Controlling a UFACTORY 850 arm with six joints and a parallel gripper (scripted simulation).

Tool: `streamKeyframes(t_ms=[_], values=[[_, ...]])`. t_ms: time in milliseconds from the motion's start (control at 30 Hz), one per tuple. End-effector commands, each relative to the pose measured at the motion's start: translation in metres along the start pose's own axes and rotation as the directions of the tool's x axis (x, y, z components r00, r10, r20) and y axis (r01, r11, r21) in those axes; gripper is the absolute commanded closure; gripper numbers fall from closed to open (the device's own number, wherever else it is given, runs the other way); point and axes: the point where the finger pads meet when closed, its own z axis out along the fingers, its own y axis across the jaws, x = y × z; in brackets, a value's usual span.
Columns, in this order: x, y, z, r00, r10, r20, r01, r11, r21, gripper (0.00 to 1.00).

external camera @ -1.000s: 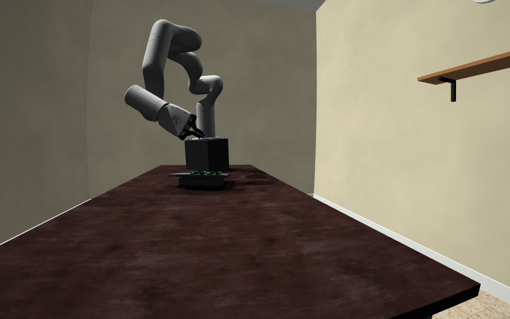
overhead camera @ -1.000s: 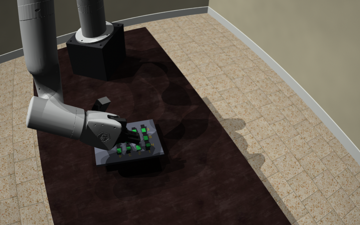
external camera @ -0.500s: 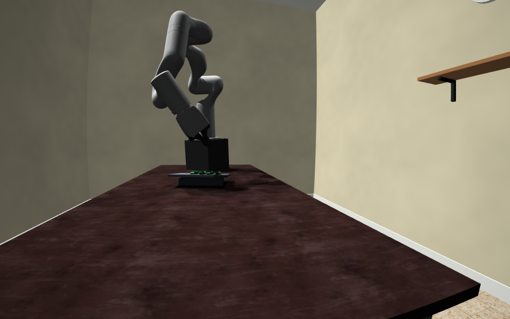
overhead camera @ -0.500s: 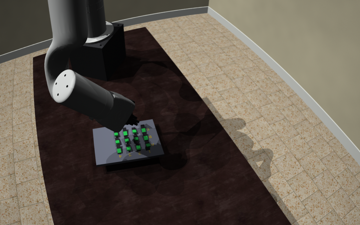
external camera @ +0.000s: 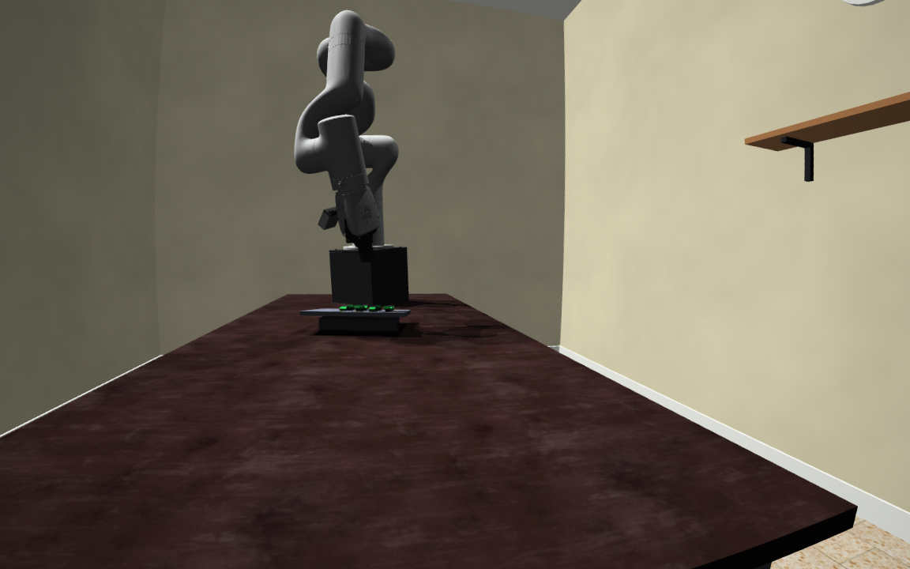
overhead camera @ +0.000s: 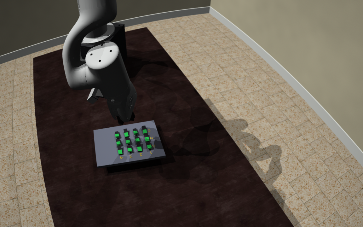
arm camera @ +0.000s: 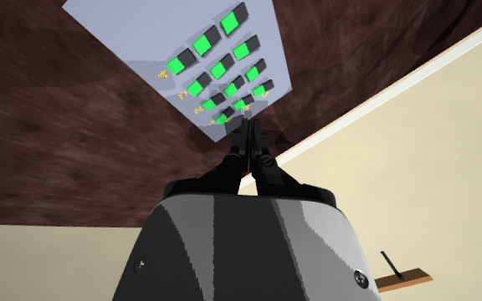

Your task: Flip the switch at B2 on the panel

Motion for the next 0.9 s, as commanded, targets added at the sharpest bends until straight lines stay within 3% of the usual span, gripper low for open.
streamKeyframes(t_ms=[0, 100, 200, 400, 867], values=[[-0.001, 0.001, -0.004, 0.983, -0.162, -0.083, 0.171, 0.98, 0.105, 1.0], [-0.001, 0.001, -0.004, 0.983, -0.162, -0.083, 0.171, 0.98, 0.105, 1.0], [-0.009, 0.003, -0.01, 0.944, -0.302, -0.135, 0.322, 0.932, 0.168, 1.0], [-0.02, 0.006, -0.015, 0.889, -0.42, -0.179, 0.452, 0.866, 0.213, 1.0], [-0.022, 0.006, -0.015, 0.878, -0.44, -0.187, 0.474, 0.853, 0.219, 1.0]])
